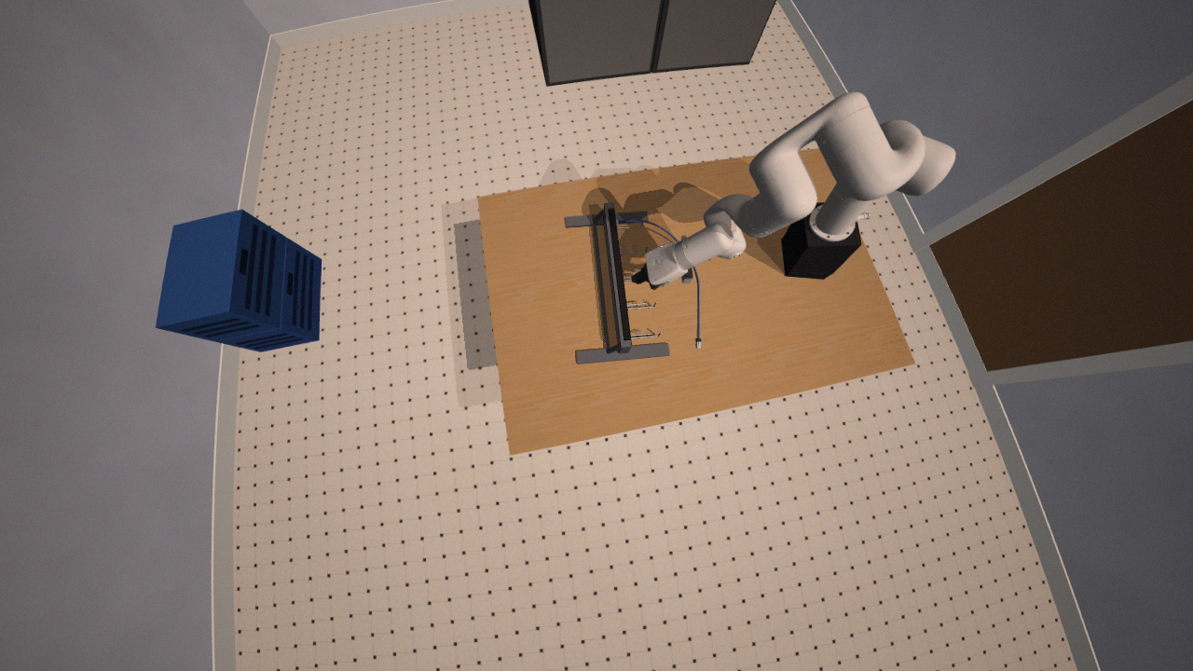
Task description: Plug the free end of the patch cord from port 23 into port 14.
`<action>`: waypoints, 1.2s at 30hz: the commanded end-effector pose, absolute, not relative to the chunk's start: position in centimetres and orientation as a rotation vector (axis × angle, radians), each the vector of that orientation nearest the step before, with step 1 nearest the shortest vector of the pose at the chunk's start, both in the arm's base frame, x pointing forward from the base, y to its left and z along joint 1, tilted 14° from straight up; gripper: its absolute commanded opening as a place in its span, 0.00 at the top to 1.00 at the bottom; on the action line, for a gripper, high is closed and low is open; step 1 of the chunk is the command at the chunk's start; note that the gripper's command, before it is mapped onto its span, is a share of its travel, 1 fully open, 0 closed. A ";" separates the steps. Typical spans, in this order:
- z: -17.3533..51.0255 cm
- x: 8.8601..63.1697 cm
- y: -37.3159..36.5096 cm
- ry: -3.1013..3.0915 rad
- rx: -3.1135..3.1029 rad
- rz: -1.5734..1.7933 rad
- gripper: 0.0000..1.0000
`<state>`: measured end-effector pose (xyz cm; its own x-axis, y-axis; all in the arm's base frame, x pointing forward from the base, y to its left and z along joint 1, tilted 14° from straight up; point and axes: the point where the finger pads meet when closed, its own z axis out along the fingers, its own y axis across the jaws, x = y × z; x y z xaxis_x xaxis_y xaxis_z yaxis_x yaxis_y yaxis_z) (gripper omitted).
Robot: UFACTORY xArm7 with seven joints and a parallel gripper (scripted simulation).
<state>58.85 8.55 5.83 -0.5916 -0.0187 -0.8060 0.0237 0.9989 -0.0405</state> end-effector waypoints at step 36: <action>14.1 47.8 8.8 2.200 0.004 -0.056 1.00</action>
<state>47.75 9.06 13.98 -0.5902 -0.0188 -0.8071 0.0219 0.9990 -0.0392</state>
